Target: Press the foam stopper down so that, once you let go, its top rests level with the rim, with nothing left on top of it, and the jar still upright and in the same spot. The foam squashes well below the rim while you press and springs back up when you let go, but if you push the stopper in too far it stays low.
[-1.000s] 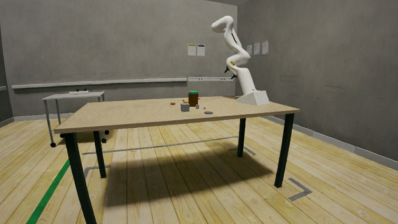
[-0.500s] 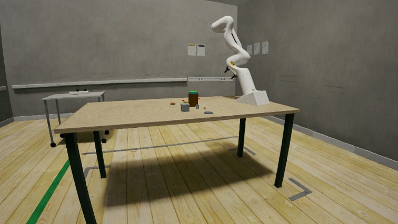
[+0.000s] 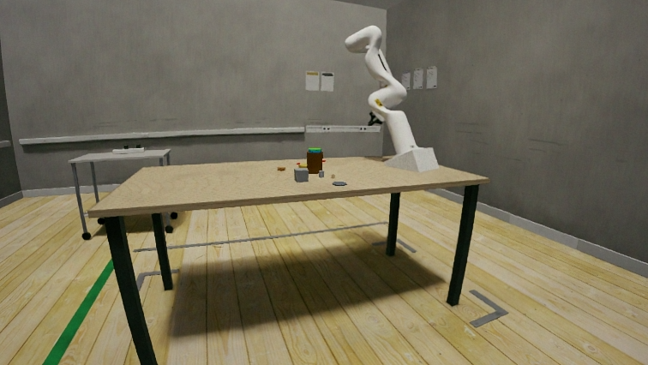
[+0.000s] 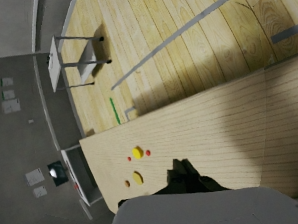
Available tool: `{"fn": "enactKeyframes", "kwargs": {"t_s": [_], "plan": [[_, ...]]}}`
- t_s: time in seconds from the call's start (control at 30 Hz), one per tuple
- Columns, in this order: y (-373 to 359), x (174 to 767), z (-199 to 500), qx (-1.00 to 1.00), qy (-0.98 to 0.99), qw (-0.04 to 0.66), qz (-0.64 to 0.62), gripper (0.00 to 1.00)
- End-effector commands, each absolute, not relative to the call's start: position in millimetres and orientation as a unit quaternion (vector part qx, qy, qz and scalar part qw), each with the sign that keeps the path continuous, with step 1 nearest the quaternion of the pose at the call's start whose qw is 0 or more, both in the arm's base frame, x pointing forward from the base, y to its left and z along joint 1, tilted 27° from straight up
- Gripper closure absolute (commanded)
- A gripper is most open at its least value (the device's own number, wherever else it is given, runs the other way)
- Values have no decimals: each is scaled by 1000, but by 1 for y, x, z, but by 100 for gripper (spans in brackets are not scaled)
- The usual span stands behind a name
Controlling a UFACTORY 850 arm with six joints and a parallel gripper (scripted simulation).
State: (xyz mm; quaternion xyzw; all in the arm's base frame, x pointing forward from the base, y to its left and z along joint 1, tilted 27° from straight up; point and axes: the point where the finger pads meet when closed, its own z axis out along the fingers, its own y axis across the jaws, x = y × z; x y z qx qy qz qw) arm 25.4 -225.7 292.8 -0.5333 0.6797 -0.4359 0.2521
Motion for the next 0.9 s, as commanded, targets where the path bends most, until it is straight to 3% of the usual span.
{"fn": "enactKeyframes", "kwargs": {"t_s": [0.0, 0.43, 0.67, 0.87], "plan": [[-228, 32, 292, -562, 668, 275, -404, 100], [-251, 78, 281, -712, 578, 335, -214, 100], [-265, 109, 276, -769, 531, 329, -138, 100], [-282, 172, 269, -843, 450, 291, -43, 100]]}}
